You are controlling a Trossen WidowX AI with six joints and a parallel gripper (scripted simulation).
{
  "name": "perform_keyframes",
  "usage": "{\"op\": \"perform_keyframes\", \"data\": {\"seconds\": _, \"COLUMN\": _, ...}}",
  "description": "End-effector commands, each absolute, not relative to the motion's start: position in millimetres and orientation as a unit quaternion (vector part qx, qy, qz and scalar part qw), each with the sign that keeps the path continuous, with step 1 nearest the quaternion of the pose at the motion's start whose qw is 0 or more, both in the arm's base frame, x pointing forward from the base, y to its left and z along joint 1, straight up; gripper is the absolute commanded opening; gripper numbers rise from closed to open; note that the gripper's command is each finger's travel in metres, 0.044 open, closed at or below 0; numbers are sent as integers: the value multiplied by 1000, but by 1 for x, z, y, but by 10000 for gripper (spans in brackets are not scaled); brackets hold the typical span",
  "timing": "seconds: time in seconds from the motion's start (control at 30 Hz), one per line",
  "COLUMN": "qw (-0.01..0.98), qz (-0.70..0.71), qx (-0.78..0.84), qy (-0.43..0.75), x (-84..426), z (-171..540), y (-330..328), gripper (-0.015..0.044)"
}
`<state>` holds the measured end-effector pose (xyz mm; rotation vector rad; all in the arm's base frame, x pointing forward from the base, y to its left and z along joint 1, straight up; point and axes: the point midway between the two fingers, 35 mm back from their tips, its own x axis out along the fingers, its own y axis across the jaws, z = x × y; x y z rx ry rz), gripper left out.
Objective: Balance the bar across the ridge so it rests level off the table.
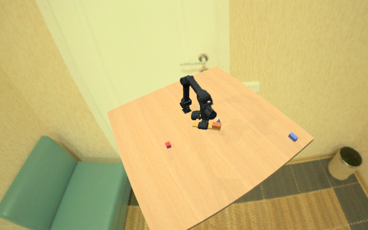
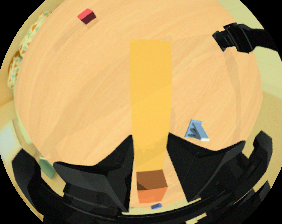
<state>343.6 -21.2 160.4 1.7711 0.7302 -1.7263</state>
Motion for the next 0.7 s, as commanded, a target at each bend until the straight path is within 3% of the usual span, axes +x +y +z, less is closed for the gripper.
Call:
{"op": "perform_keyframes", "data": {"seconds": 0.0, "qw": 269, "qz": -646, "qx": 665, "qy": 261, "x": 338, "z": 162, "y": -6, "gripper": 0}}
{"op": "perform_keyframes", "data": {"seconds": 0.67, "qw": 225, "qz": -661, "qx": 680, "qy": 223, "x": 301, "z": 161, "y": 63, "gripper": 0}}
